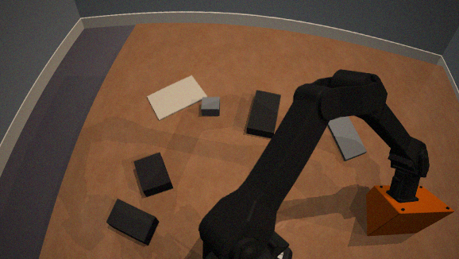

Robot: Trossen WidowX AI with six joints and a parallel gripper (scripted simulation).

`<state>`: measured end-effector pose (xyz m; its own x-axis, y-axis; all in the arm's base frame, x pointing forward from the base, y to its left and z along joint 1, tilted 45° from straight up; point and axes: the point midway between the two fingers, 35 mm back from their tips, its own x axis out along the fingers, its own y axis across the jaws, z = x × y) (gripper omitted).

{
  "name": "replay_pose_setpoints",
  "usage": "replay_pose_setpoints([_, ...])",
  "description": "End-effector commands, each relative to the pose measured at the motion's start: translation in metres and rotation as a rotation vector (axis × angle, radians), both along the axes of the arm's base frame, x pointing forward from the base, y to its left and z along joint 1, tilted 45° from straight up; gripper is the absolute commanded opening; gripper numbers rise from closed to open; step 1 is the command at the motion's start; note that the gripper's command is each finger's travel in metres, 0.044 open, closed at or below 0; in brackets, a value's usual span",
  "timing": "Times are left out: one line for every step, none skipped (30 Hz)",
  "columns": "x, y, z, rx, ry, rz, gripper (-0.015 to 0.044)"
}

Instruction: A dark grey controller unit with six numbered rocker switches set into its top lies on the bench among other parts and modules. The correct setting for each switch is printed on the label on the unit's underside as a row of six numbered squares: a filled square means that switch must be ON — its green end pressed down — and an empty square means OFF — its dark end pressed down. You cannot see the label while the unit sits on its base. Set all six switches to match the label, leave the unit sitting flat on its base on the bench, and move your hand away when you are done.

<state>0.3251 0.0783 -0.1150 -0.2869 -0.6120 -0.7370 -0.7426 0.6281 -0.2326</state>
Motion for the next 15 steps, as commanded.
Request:
replay_pose_setpoints([0.0099, 0.009, 0.0044, 0.304, 0.536, 0.58, 0.0])
replay_pose_setpoints([0.0103, 0.0093, 0.0047, 0.326, 0.572, 0.622, 0.0])
replay_pose_setpoints([0.0107, 0.0098, 0.005, 0.349, 0.609, 0.662, 0.0])
replay_pose_setpoints([0.0111, 0.0101, 0.0052, 0.371, 0.645, 0.703, 0.0])
replay_pose_setpoints([0.0114, 0.0105, 0.0055, 0.393, 0.681, 0.745, 0.0])
replay_pose_setpoints([0.0117, 0.0108, 0.0057, 0.415, 0.717, 0.788, 0.0])
replay_pose_setpoints([0.012, 0.0111, 0.006, 0.438, 0.753, 0.831, 0.0])
replay_pose_setpoints([0.0123, 0.0115, 0.0063, 0.461, 0.789, 0.874, 0.0])
replay_pose_setpoints([0.0127, 0.0118, 0.0065, 0.485, 0.824, 0.916, 0.0])
replay_pose_setpoints([0.013, 0.0121, 0.0068, 0.507, 0.858, 0.958, 0.0])
replay_pose_setpoints([0.0132, 0.0124, 0.0071, 0.531, 0.893, 1.001, 0.0])
replay_pose_setpoints([0.0135, 0.0128, 0.0074, 0.554, 0.927, 1.043, 0.0])
replay_pose_setpoints([0.0139, 0.0132, 0.0077, 0.579, 0.961, 1.085, 0.0])
replay_pose_setpoints([0.0142, 0.0135, 0.008, 0.603, 0.994, 1.129, 0.0])
replay_pose_setpoints([0.0145, 0.0138, 0.0083, 0.626, 1.028, 1.172, 0.0])
